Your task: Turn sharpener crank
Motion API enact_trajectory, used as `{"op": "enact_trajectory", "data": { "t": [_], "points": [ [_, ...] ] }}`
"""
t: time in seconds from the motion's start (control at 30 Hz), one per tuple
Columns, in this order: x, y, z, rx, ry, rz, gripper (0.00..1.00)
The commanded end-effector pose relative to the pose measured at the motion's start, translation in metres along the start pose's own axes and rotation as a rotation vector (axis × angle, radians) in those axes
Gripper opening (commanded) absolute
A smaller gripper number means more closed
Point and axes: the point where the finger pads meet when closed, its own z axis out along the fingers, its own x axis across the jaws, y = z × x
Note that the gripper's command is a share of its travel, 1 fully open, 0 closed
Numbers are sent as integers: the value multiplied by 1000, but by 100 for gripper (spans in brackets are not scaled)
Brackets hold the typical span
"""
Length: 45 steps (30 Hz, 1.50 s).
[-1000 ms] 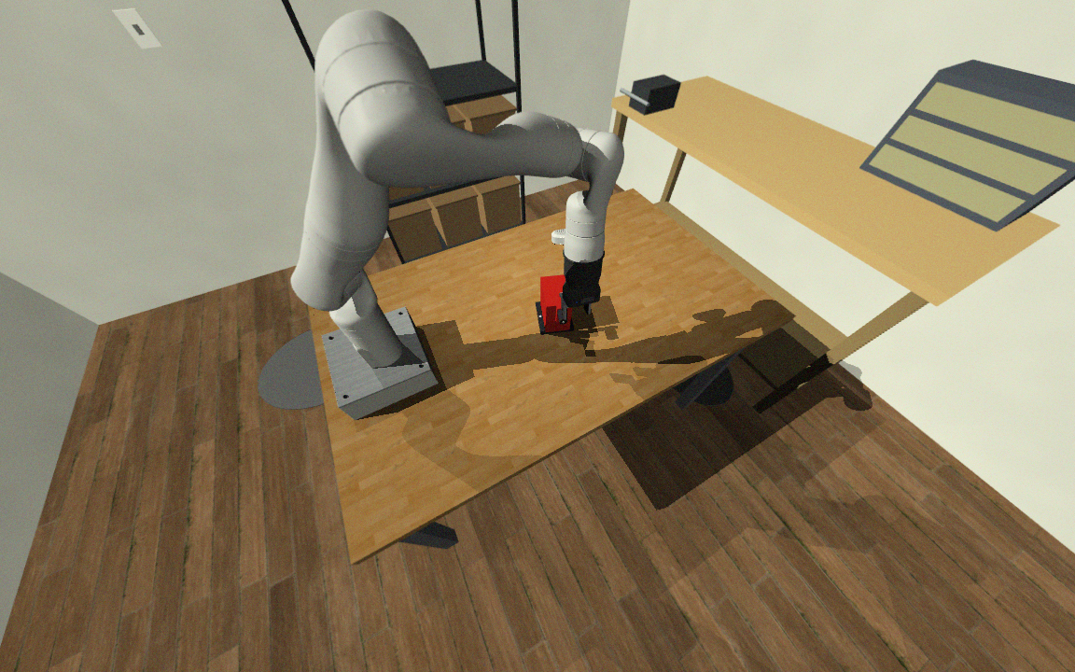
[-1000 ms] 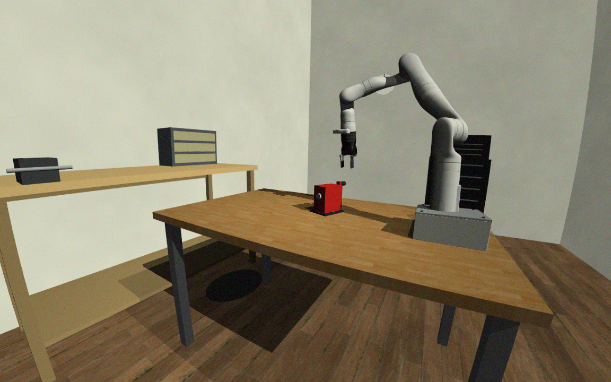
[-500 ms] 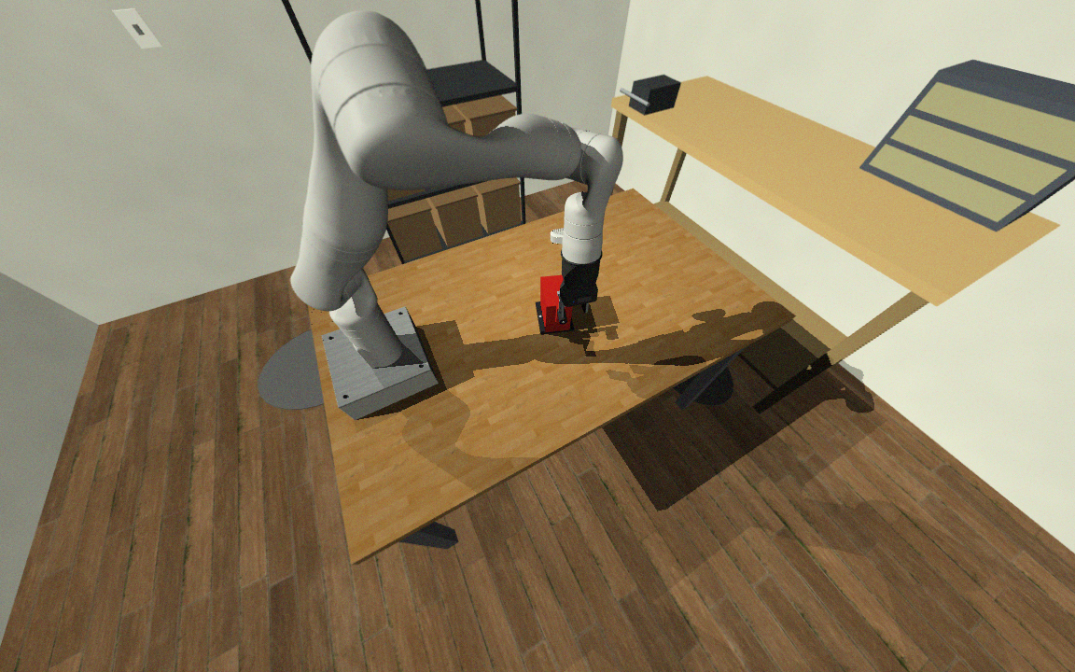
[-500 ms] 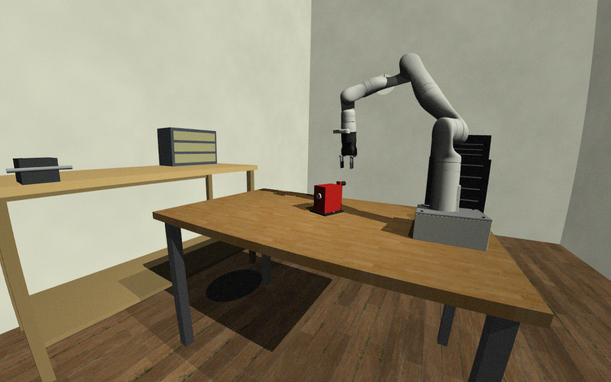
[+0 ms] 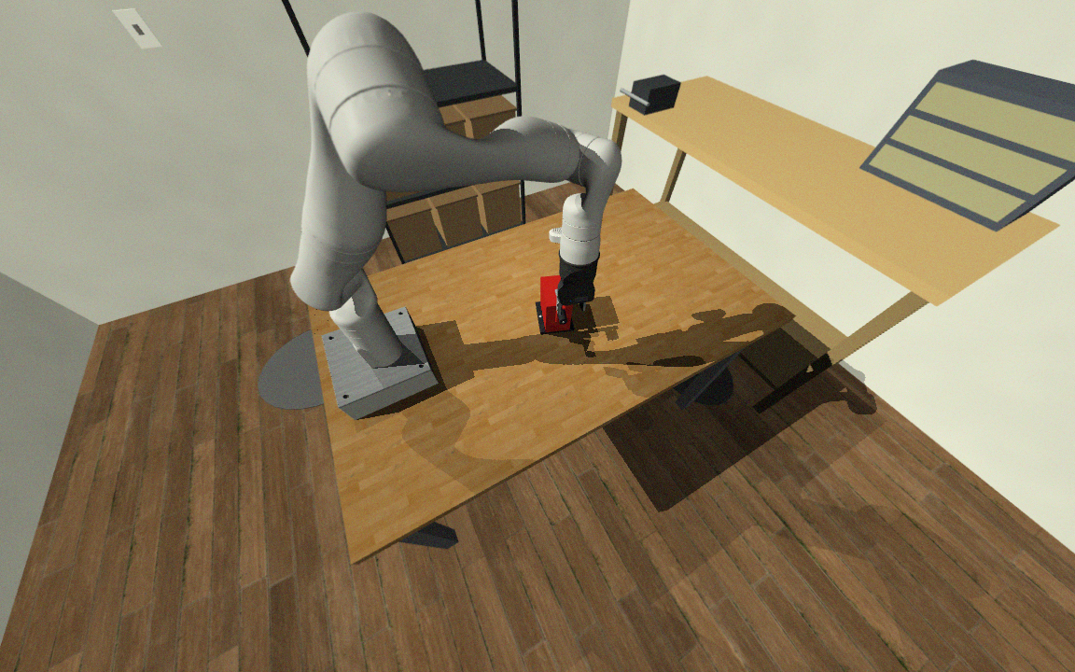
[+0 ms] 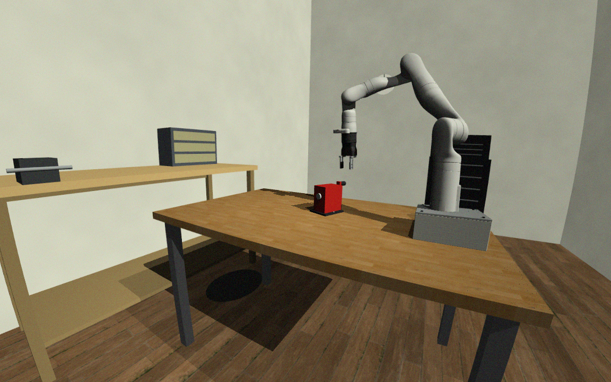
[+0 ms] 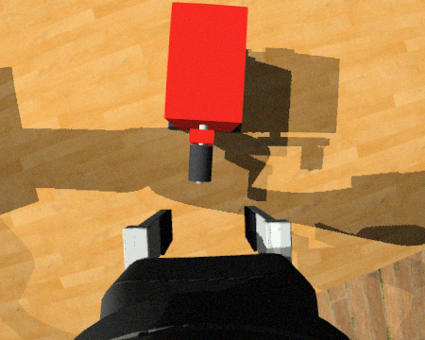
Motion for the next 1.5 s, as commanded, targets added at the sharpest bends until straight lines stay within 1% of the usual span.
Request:
{"op": "enact_trajectory", "data": {
  "t": [0.0,0.03,0.23,0.27,0.4,0.43,0.57,0.6,0.8,1.47],
  "points": [
    [-1,-2,-2,9,2,12,100],
    [-2,-4,-2,21,1,21,100],
    [-2,-4,-2,21,1,21,100],
    [-3,-7,-1,32,1,30,100],
    [-3,-7,-1,32,1,30,100],
    [-4,-9,-1,42,0,39,100],
    [-4,-9,-1,42,0,39,100],
    [-4,-11,-1,50,0,47,100],
    [-4,-11,-1,50,0,47,100],
    [-6,-19,-1,86,-2,78,100]
  ]
}}
